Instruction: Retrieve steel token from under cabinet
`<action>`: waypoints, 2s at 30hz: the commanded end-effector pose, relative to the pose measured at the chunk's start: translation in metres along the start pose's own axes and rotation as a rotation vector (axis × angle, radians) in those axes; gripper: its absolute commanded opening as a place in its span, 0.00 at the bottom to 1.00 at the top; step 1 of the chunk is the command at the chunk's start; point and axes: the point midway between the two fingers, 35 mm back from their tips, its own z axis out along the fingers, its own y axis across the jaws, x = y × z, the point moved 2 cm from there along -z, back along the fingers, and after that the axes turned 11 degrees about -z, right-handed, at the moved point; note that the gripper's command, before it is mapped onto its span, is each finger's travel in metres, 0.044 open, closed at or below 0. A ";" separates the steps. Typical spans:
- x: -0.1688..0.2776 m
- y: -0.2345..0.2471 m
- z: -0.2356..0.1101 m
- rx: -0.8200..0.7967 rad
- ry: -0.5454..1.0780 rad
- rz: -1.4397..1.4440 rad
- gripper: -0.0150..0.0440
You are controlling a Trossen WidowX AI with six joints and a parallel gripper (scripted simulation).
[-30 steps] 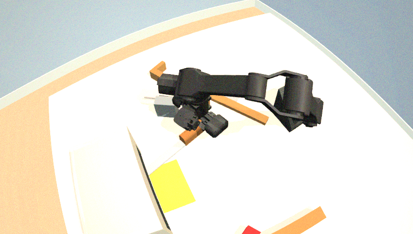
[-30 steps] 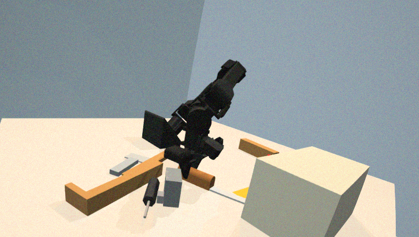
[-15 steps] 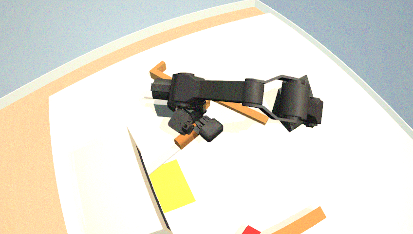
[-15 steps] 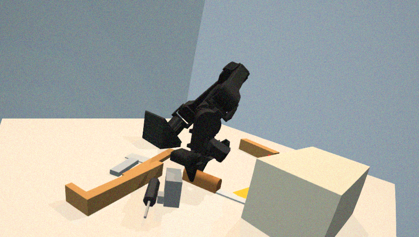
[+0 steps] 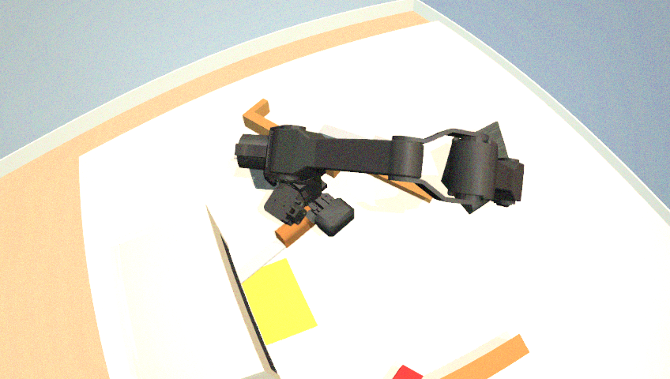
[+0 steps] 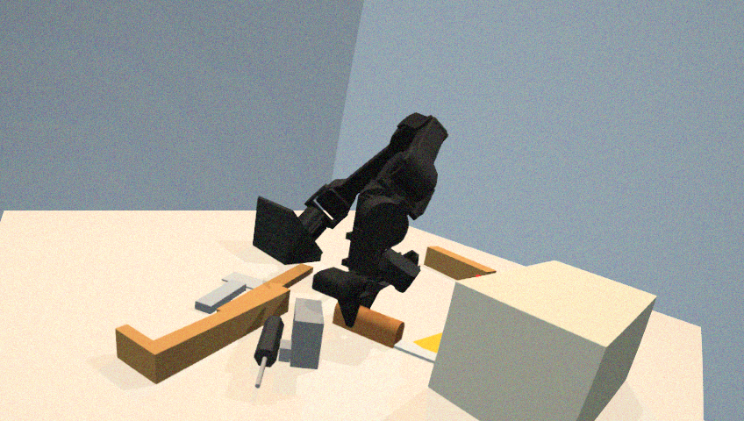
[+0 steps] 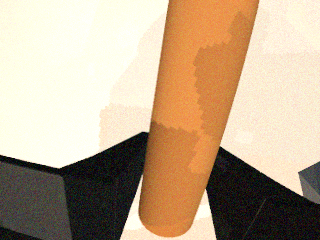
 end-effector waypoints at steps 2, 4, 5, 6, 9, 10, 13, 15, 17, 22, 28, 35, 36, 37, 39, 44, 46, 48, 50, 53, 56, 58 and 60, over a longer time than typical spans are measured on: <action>-0.007 -0.001 0.000 0.001 -0.003 -0.001 0.25; -0.009 -0.002 0.000 0.001 -0.003 -0.001 0.25; -0.010 -0.002 0.000 0.001 -0.003 -0.001 0.25; -0.011 -0.002 0.000 0.001 -0.003 -0.001 0.25; -0.015 -0.003 0.000 0.001 -0.003 -0.001 0.25; -0.016 -0.003 0.000 0.001 -0.003 -0.001 0.25; -0.019 -0.004 0.000 0.001 -0.003 -0.001 0.25; -0.021 -0.004 0.000 0.001 -0.003 -0.001 0.25; -0.024 -0.005 0.000 0.001 -0.004 -0.001 0.25; -0.029 -0.006 -0.001 0.001 -0.004 -0.002 0.25; -0.035 -0.007 -0.001 0.001 -0.004 -0.002 0.25; -0.043 -0.008 -0.001 0.001 -0.004 -0.002 0.25; -0.044 -0.008 -0.001 0.001 -0.005 -0.002 0.25; -0.045 -0.008 -0.001 0.001 -0.005 -0.002 0.25; -0.047 -0.009 -0.001 0.001 -0.005 -0.002 0.25; -0.052 -0.009 -0.001 0.001 -0.005 -0.003 0.25; -0.054 -0.010 -0.001 0.000 -0.005 -0.003 0.25; -0.056 -0.010 -0.001 0.000 -0.005 -0.003 0.25; -0.058 -0.010 -0.001 0.000 -0.005 -0.003 0.25; -0.061 -0.010 -0.001 0.000 -0.005 -0.003 0.25; -0.062 -0.010 0.000 0.000 -0.006 -0.003 0.25; -0.063 -0.009 0.000 0.000 -0.006 -0.003 0.25; -0.063 -0.007 0.000 0.000 -0.006 -0.003 0.25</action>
